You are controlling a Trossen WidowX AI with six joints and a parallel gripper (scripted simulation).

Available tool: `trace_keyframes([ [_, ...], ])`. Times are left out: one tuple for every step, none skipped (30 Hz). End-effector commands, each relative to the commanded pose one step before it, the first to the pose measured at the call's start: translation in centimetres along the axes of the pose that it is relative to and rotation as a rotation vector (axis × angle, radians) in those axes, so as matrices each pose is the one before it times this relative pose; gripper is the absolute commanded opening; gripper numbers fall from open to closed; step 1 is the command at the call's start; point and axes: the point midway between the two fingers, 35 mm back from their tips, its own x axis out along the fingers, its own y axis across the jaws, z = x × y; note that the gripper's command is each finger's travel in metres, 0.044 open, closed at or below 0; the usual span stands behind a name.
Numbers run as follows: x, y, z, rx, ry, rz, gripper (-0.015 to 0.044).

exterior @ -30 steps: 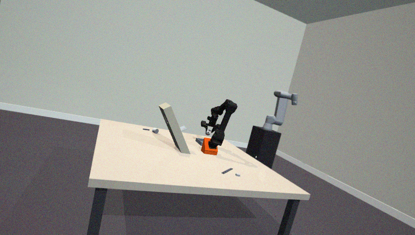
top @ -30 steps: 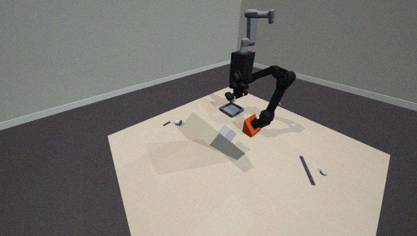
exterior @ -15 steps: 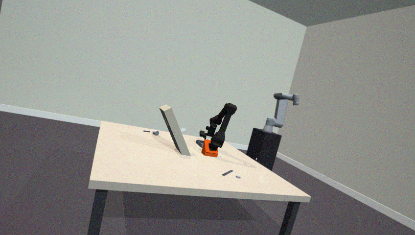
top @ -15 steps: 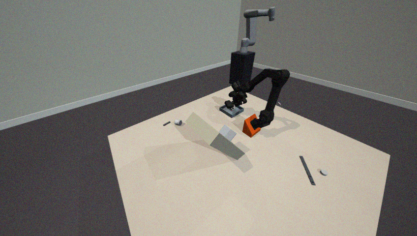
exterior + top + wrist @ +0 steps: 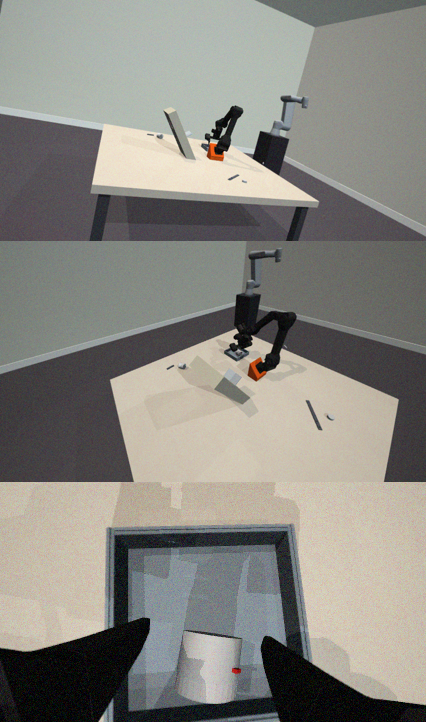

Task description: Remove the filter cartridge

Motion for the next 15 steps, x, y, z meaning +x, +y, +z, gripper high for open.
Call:
trace_keyframes([
  [-0.054, -0.008, 0.164, 0.0015, -0.00491, -0.00002, 0.0440],
  [0.000, 0.000, 0.000, 0.0000, 0.00000, 0.00000, 0.0440],
  [-0.220, 0.001, 0.165, -0.0001, 0.00012, 0.00005, 0.0440],
  [-0.677, 0.004, 0.481, -0.0002, 0.00039, 0.00015, 0.0440],
  [-1.186, 0.011, 0.751, -0.0003, 0.00074, 0.00023, 0.0440],
  [-1.596, 0.020, 0.849, -0.0004, 0.00110, 0.00026, 0.0440],
  [-1.337, 0.020, 0.588, -0.0004, 0.00101, 0.00018, 0.0440],
  [-0.831, 0.013, 0.314, -0.0002, 0.00066, 0.00009, 0.0440],
  [-0.281, 0.005, 0.098, -0.0001, 0.00023, 0.00003, 0.0440],
  [0.000, 0.000, 0.000, 0.0000, 0.00000, 0.00000, 0.0440],
  [0.000, 0.000, 0.000, 0.0000, 0.00000, 0.00000, 0.0440],
  [1.340, -0.086, -0.551, -0.0048, 0.00076, -0.00593, 0.0440],
  [0.000, 0.000, 0.000, 0.0000, 0.00000, 0.00000, 0.0440],
  [0.000, 0.000, 0.000, 0.0000, 0.00000, 0.00000, 0.0440],
  [0.000, 0.000, 0.000, 0.0000, 0.00000, 0.00000, 0.0440],
])
